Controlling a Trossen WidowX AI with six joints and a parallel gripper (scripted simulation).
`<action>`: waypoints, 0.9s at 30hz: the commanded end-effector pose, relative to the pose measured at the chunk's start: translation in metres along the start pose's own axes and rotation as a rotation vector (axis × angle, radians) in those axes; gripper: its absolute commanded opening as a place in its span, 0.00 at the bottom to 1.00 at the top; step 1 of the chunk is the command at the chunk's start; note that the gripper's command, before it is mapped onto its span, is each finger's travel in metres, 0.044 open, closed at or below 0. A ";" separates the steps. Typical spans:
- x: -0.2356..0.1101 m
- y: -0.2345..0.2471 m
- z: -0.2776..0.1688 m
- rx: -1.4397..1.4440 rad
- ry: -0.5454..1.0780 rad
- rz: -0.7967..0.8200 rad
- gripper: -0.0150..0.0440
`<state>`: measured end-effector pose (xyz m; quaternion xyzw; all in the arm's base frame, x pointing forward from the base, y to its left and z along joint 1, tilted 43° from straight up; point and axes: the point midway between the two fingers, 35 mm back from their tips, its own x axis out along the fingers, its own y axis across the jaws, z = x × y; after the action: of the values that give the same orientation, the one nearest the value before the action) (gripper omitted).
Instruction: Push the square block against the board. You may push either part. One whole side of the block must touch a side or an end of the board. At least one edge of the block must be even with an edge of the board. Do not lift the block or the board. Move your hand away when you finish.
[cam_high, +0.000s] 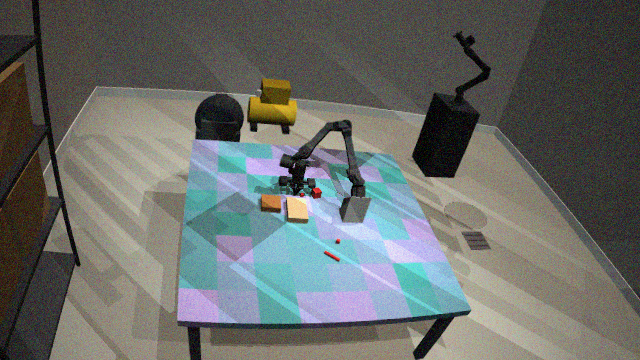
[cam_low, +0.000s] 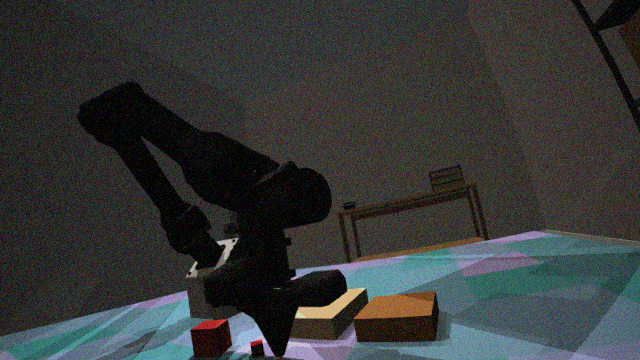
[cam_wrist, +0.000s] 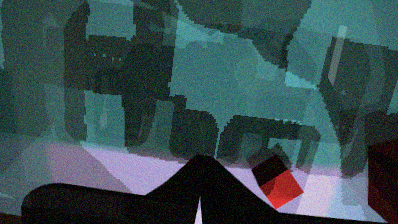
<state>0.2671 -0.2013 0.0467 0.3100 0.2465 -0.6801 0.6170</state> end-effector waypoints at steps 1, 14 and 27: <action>-0.012 0.001 -0.001 0.002 0.002 0.002 0.25; -0.058 -0.002 -0.006 -0.047 0.005 0.010 0.25; -0.058 -0.016 -0.054 -0.493 0.020 0.015 0.25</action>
<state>0.2643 -0.1308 0.0630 0.2005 0.3661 -0.6163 0.6677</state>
